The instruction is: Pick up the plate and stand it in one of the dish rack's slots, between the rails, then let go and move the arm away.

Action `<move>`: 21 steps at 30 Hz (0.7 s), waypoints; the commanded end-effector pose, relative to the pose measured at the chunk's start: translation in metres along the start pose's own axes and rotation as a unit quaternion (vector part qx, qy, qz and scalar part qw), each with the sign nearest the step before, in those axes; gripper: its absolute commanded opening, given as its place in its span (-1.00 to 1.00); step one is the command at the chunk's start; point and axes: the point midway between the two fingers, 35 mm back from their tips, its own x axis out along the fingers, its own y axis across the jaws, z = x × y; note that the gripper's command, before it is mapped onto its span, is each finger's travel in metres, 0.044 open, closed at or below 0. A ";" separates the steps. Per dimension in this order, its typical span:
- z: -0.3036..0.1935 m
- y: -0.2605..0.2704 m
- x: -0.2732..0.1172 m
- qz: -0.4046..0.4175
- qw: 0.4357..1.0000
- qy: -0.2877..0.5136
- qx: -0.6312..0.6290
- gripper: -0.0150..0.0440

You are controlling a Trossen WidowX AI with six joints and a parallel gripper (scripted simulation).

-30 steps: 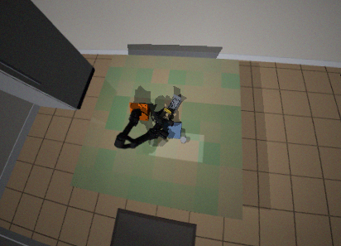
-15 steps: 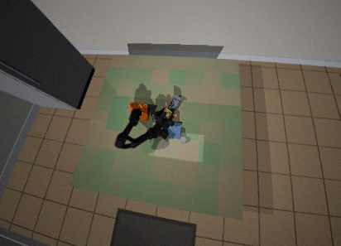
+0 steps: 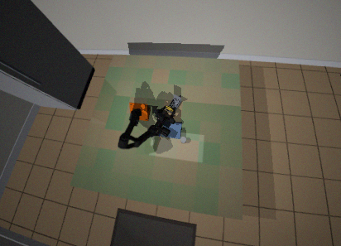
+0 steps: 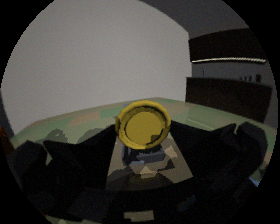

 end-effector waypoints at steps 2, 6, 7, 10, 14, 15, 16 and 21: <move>0.000 0.001 0.007 0.001 1.000 0.000 0.000 -0.49; 0.000 0.001 0.014 0.000 1.000 0.000 0.000 -0.49; 0.000 0.001 0.014 0.000 1.000 0.000 0.000 -0.49; 0.000 0.001 0.015 0.000 1.000 0.000 0.000 -0.49; 0.000 0.002 0.025 0.000 1.000 -0.001 -0.001 -0.49; 0.000 0.002 0.026 0.000 1.000 -0.001 -0.001 -0.49; 0.000 0.002 0.026 0.000 1.000 -0.001 -0.001 -0.49; -0.021 0.002 0.026 -0.001 1.000 0.000 -0.001 -0.49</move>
